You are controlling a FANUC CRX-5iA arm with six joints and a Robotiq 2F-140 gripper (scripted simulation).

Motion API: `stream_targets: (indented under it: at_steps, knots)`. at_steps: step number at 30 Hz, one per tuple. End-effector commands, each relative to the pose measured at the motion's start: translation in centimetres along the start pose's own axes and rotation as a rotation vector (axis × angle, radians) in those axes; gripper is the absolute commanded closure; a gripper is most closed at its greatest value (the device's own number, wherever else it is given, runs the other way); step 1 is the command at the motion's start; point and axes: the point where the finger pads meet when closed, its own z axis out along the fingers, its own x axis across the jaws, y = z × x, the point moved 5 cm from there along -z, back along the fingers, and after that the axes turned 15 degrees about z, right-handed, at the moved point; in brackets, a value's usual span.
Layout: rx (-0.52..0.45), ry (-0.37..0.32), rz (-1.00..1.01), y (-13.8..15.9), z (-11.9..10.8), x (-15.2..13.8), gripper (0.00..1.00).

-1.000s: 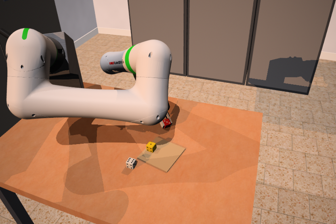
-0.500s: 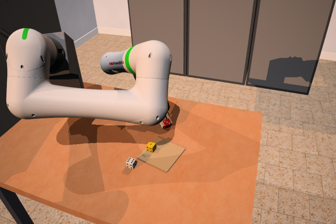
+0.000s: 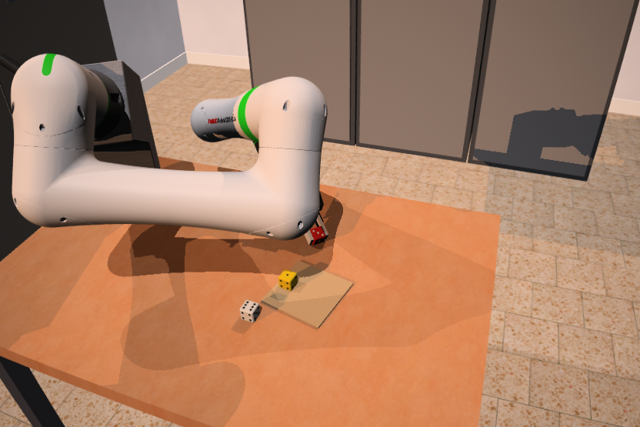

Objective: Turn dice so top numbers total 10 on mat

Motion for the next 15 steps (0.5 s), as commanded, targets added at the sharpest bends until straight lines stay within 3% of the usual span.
stream_targets:
  at_steps: [1,15]
  knots:
    - [0.000,0.000,0.000,0.00,-0.02,0.01,0.84]
    - [0.000,0.000,0.000,0.00,-0.02,0.01,0.82]
